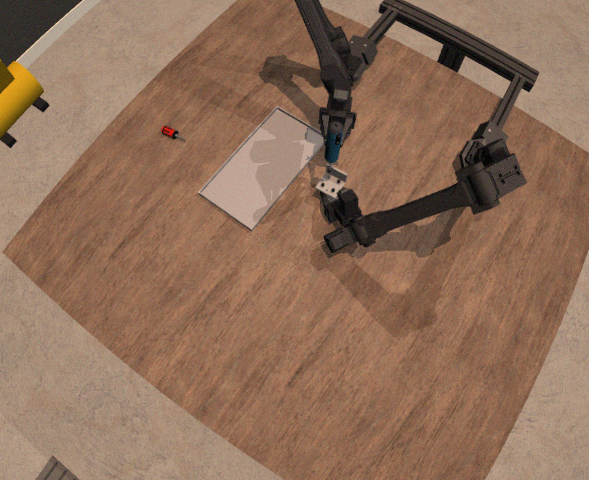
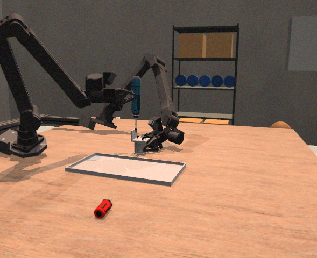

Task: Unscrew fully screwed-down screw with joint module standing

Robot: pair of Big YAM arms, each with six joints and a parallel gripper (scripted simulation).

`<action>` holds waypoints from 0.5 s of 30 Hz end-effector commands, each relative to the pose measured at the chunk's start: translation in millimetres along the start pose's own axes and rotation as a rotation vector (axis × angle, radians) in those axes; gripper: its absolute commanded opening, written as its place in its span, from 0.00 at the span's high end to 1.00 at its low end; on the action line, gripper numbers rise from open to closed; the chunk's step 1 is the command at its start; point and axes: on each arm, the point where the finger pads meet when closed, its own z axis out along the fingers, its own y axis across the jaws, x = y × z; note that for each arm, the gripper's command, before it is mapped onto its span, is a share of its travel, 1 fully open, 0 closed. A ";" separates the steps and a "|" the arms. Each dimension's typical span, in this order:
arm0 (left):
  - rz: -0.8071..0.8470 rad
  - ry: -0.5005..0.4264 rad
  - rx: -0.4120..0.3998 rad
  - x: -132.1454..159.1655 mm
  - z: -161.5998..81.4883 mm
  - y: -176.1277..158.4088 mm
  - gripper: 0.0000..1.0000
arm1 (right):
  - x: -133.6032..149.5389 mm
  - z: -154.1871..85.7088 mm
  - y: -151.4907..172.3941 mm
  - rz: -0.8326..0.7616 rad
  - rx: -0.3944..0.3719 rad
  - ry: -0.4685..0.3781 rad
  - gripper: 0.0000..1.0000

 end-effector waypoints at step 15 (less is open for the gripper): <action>0.017 -0.001 -0.011 -4.5 -3.1 7.8 0.41 | -71.8 21.9 -5.9 0.031 0.027 -0.132 0.58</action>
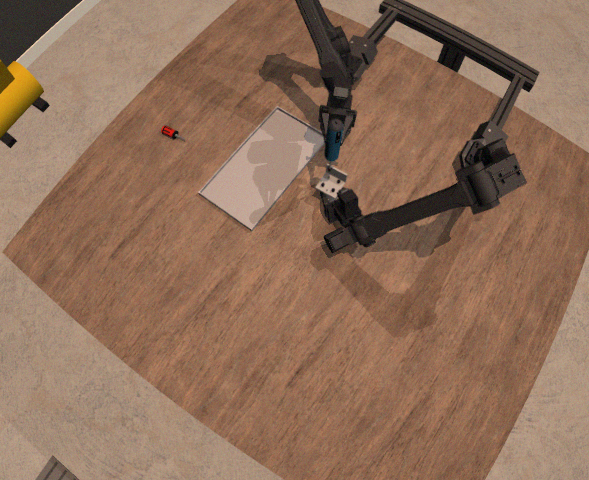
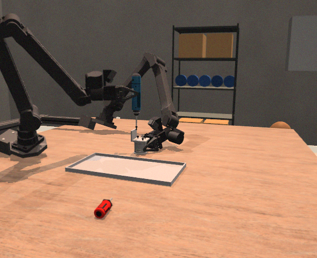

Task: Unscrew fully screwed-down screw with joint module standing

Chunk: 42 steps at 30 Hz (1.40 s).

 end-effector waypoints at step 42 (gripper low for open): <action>0.017 -0.001 -0.011 -4.5 -3.1 7.8 0.41 | -69.2 21.4 -6.7 0.031 0.027 -0.130 0.58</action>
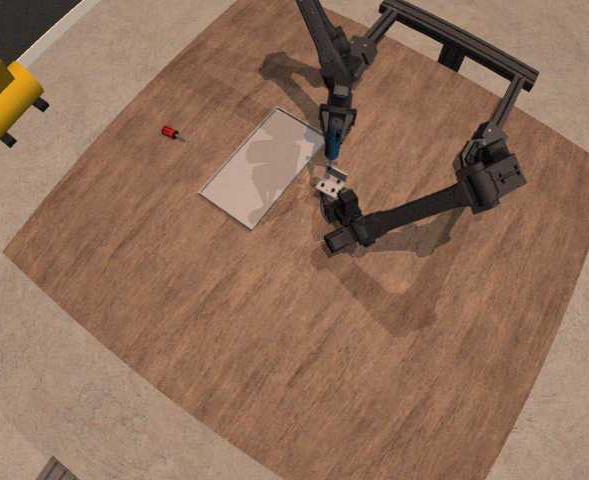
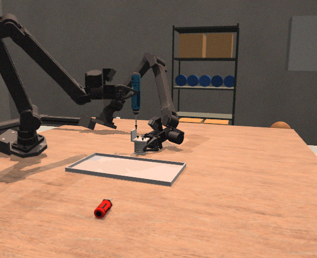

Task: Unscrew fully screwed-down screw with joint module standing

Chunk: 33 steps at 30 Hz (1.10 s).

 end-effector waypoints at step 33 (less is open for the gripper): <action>0.017 -0.001 -0.011 -4.5 -3.1 7.8 0.41 | -63.4 10.4 -6.8 0.031 0.030 -0.128 0.58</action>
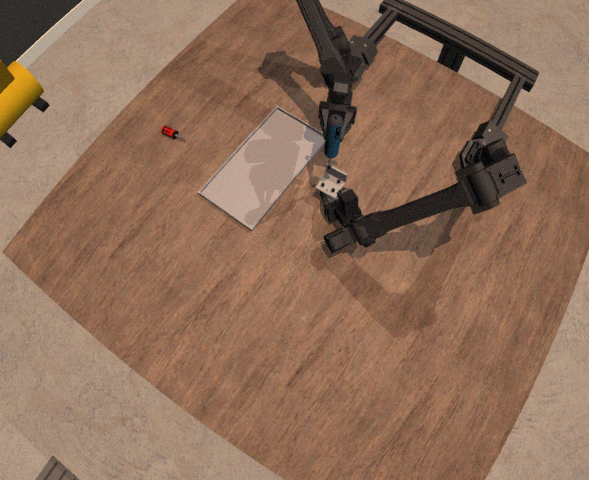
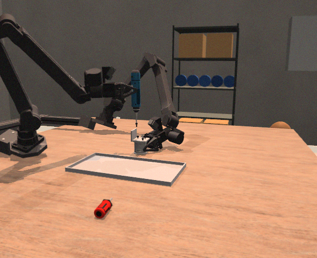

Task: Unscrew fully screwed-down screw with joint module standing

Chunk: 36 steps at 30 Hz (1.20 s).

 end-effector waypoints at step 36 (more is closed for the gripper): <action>0.017 -0.001 -0.011 -4.5 -3.1 7.8 0.41 | -27.4 -33.6 1.3 0.007 -0.005 -0.056 0.58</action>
